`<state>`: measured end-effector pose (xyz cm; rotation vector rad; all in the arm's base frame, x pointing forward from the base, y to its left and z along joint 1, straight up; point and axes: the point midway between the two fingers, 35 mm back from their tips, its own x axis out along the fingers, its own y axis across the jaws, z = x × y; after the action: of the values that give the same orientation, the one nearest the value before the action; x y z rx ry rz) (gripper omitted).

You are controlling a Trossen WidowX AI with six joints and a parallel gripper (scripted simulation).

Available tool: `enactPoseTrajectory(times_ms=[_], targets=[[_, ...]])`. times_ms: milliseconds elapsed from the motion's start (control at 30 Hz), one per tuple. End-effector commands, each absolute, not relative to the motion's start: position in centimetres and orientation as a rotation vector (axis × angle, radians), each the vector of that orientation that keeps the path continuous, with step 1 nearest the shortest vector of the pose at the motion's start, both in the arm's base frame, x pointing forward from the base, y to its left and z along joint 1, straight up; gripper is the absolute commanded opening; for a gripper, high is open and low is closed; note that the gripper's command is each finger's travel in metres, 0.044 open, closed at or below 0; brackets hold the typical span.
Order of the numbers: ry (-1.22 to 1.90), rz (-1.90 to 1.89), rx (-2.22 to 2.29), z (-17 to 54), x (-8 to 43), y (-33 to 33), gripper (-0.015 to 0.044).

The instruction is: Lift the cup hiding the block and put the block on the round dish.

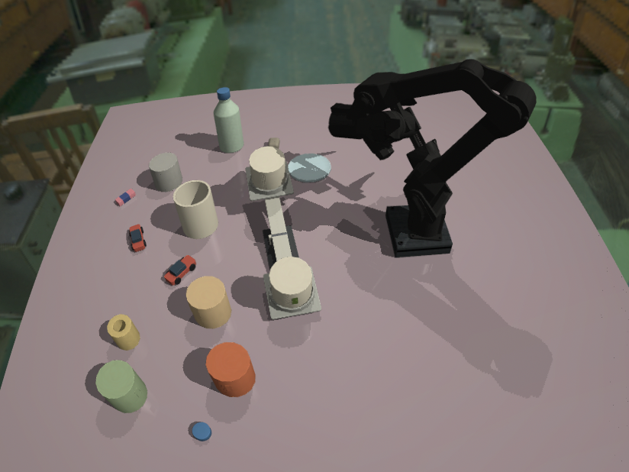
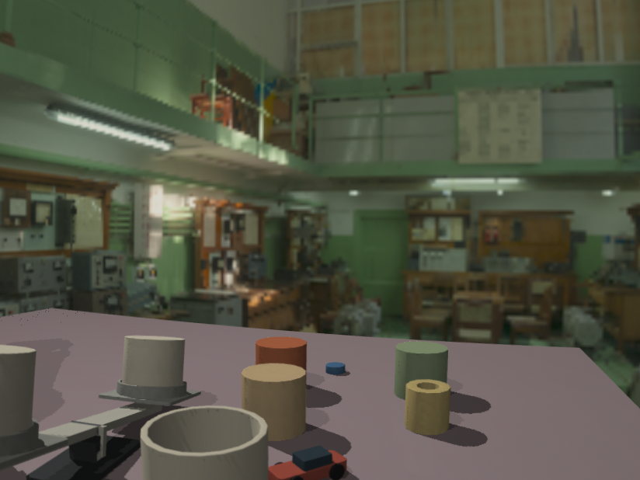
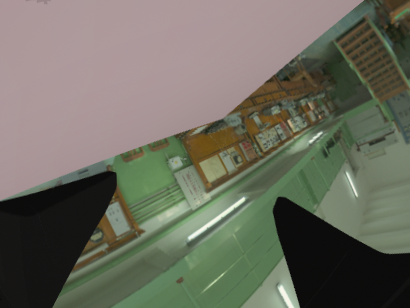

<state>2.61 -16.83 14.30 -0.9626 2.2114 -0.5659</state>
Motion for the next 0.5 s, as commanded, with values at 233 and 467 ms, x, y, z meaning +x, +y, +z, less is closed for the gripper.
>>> enactPoseTrajectory(times_ms=[233,467], targets=[[2.0,-0.596,-0.792,13.8,4.9,-16.4,0.044],[1.853,-0.529,-0.678,13.3,6.8,-15.2,0.044]])
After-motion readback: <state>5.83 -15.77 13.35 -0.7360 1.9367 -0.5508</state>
